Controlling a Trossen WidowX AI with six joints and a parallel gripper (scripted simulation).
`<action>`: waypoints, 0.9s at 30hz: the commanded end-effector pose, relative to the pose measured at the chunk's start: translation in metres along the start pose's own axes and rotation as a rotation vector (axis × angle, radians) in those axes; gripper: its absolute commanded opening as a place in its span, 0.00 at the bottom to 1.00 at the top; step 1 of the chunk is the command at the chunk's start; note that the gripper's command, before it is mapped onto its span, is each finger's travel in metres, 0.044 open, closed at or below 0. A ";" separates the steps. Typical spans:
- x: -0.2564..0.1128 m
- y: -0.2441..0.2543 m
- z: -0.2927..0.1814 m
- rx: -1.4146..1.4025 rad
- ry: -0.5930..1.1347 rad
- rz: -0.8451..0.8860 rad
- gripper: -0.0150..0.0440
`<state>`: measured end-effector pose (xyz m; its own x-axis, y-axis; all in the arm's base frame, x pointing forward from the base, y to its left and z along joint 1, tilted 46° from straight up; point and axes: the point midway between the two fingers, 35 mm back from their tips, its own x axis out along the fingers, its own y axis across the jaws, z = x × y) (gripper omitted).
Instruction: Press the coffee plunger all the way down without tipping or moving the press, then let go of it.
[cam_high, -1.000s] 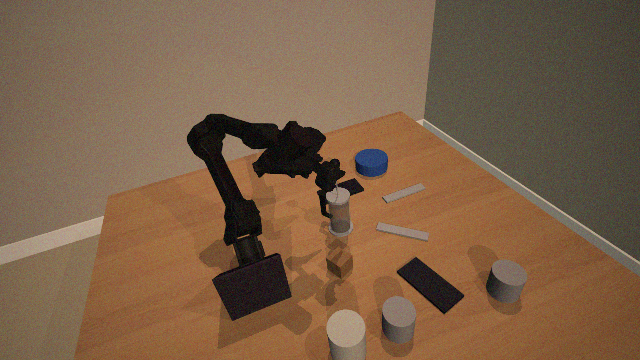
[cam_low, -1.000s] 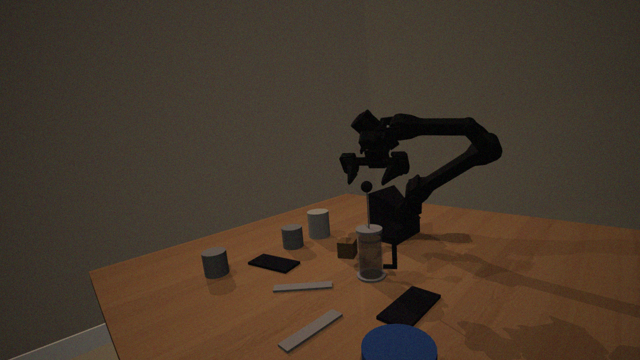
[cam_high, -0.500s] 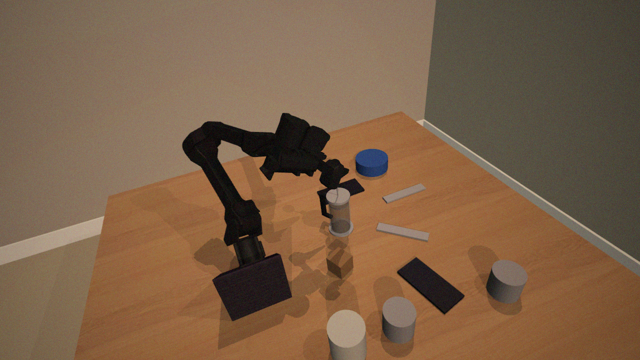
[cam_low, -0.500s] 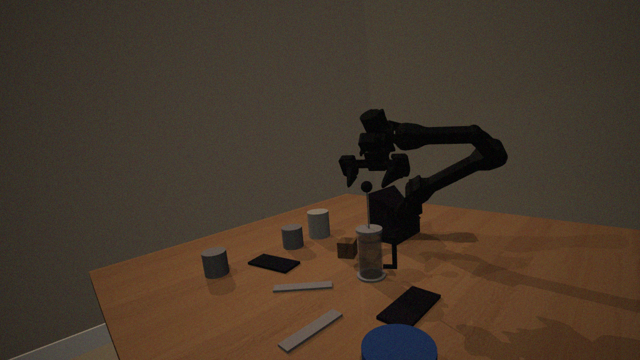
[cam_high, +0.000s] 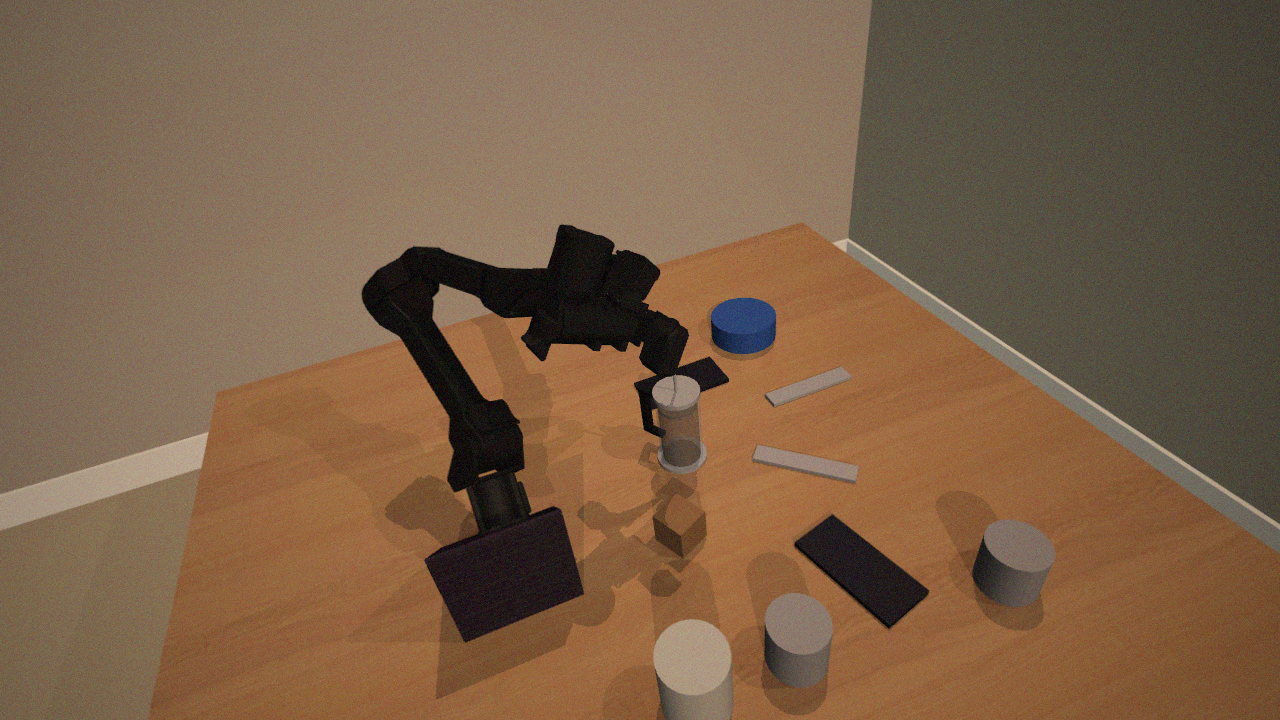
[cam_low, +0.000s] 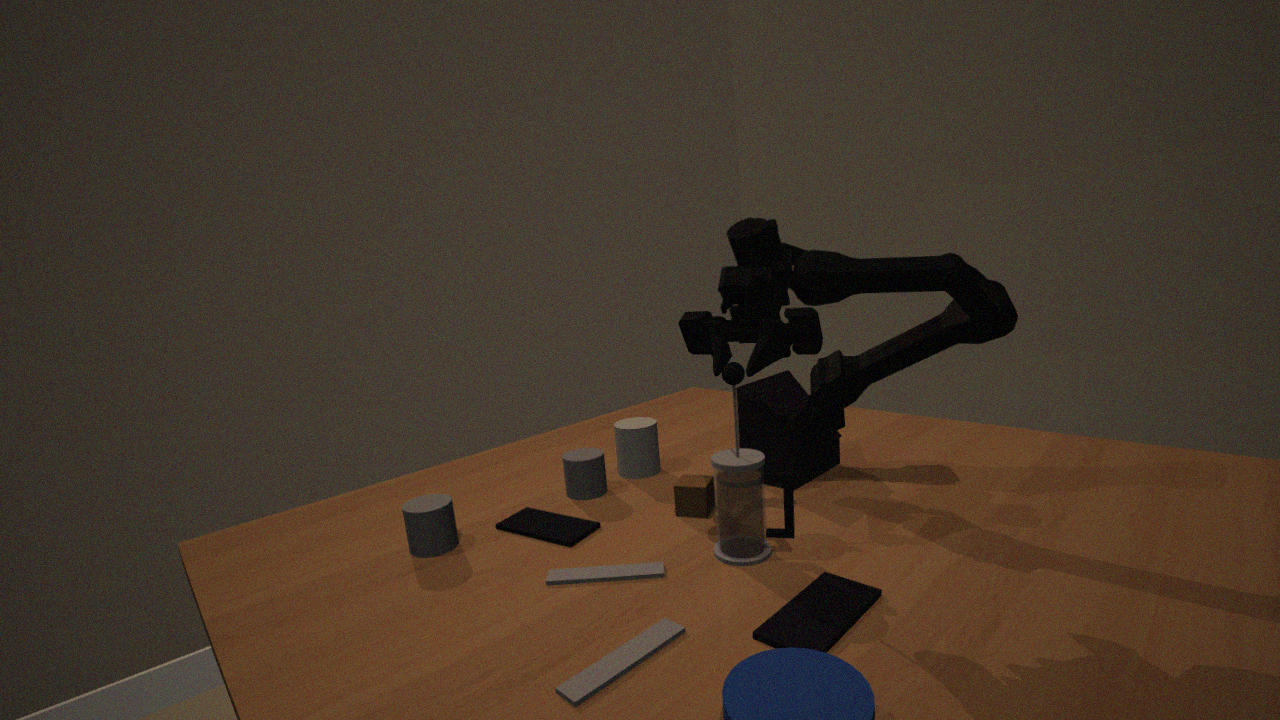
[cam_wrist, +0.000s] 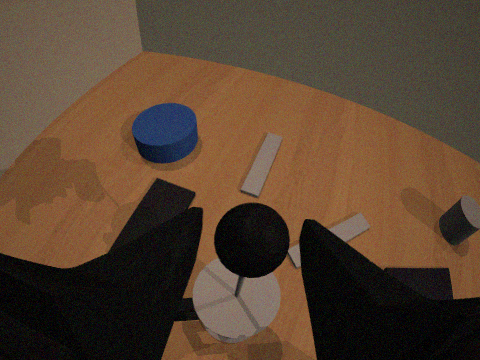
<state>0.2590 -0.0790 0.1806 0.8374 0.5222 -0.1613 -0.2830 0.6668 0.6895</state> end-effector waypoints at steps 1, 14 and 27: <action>0.000 0.000 0.000 -0.004 -0.001 -0.007 0.45; 0.001 -0.001 -0.002 -0.004 0.001 -0.008 0.45; 0.014 -0.006 -0.018 -0.007 0.014 -0.014 0.45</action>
<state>0.2629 -0.0733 0.1737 0.8378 0.5219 -0.1602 -0.2900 0.6741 0.6794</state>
